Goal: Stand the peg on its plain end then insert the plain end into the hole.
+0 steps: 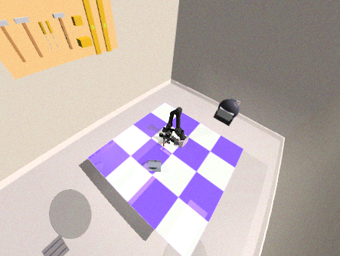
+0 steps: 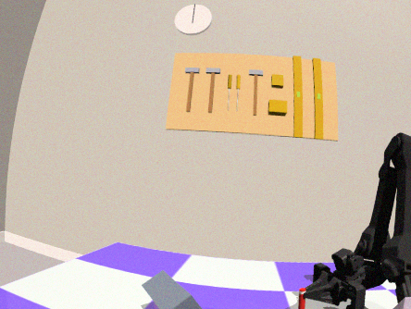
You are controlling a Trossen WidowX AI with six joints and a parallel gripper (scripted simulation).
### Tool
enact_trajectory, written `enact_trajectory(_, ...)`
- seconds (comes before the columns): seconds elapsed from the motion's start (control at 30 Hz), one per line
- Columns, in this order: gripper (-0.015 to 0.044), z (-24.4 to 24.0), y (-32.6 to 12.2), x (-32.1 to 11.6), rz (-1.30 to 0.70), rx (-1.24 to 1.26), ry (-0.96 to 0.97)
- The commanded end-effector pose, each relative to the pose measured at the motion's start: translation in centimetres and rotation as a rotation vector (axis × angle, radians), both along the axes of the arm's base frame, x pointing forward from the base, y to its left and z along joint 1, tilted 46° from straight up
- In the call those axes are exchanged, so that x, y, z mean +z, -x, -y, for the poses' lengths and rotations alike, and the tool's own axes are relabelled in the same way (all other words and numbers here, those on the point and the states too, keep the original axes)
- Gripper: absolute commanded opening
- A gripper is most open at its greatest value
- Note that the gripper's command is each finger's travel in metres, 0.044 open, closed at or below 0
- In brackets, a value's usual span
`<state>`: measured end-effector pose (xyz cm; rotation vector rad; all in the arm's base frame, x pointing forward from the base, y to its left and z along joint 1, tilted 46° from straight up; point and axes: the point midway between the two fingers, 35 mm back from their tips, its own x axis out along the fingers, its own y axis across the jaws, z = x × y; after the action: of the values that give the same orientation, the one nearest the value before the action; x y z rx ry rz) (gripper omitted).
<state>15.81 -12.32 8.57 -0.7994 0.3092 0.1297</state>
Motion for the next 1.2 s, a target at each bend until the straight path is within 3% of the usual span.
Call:
enact_trajectory(0.0,0.0049,0.17,0.16,-0.12,-0.001,-0.001,0.000)
enact_trajectory(0.63,0.0049,0.21,0.39,-0.22,0.027,0.022,-0.003)
enact_trajectory(0.77,0.0130,0.04,0.26,-0.11,0.030,0.025,-0.003)
enact_trajectory(1.17,0.0130,0.04,0.26,-0.11,0.030,0.025,-0.003)
